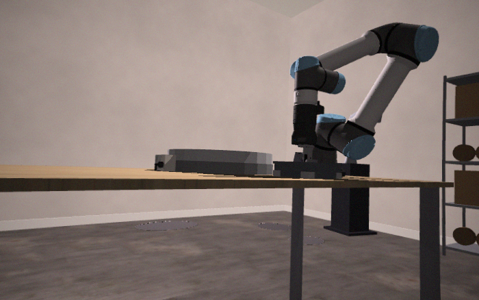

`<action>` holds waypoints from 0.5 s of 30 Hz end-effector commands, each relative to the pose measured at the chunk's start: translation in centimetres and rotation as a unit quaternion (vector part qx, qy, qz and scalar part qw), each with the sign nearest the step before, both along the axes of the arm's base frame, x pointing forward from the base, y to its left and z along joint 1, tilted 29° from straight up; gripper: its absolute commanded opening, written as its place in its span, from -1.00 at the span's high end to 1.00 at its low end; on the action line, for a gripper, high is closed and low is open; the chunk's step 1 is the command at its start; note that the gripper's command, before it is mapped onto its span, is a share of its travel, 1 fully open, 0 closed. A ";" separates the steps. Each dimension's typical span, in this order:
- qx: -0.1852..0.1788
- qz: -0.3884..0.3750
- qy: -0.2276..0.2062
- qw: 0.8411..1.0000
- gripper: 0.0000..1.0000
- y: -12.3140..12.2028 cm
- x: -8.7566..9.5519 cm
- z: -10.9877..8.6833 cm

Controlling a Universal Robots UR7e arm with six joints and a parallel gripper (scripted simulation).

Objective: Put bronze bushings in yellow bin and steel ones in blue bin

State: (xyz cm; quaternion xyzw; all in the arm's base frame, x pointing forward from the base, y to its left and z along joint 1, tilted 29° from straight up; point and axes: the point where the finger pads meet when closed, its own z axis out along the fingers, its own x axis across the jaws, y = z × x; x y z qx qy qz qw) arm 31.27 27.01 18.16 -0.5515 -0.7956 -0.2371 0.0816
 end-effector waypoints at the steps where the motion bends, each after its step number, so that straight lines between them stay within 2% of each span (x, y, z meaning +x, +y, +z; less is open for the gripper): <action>1: 0.000 0.000 0.002 1.000 1.00 0.2 -0.1 -0.6; 15: -0.001 0.000 0.003 1.000 1.00 0.5 0.0 -1.3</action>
